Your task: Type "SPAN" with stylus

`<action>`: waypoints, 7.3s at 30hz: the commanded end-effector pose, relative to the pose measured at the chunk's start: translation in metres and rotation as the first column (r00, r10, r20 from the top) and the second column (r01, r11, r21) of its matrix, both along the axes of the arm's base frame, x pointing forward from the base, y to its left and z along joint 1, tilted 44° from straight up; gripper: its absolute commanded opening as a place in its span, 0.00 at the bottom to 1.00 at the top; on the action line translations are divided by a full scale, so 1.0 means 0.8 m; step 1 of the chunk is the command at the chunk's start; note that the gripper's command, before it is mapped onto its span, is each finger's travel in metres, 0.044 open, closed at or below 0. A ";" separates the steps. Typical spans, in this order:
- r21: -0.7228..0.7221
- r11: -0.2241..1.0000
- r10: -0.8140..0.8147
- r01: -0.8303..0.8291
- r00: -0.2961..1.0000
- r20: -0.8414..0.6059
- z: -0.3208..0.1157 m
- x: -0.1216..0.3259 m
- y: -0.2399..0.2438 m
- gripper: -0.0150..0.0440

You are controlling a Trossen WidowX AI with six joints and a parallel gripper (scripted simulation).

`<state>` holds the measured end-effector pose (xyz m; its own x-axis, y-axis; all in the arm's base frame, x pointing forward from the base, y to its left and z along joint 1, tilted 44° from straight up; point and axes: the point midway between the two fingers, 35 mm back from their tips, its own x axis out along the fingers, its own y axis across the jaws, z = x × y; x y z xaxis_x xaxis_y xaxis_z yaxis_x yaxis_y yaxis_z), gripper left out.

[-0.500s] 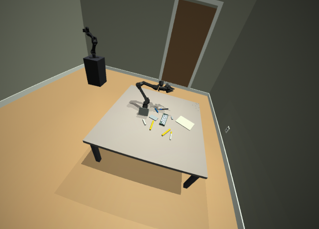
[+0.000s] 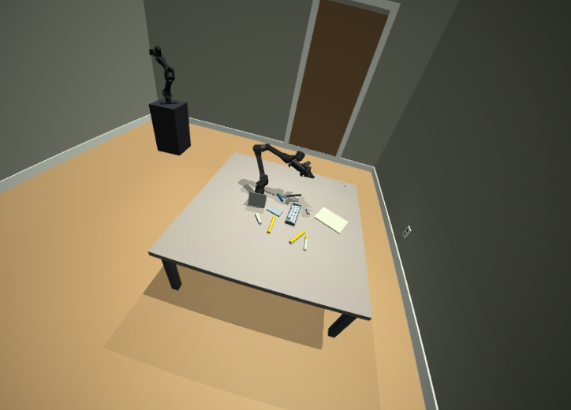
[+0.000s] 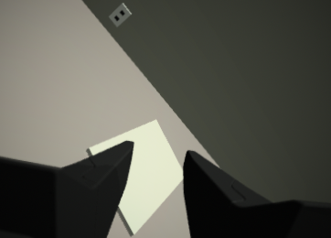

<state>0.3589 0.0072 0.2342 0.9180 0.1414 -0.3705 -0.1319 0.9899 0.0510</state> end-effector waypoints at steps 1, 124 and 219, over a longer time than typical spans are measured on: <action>0.057 0.996 0.080 -0.066 0.957 -0.280 -0.082 0.009 0.001 0.29; 0.570 0.810 0.497 0.138 0.355 -0.792 -0.253 -0.108 -0.054 0.30; 0.277 0.478 -0.078 0.834 0.354 -0.932 -0.220 -0.239 0.110 0.51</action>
<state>0.1678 0.0942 0.0616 0.2870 0.3250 -0.9011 0.7973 0.4404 0.4128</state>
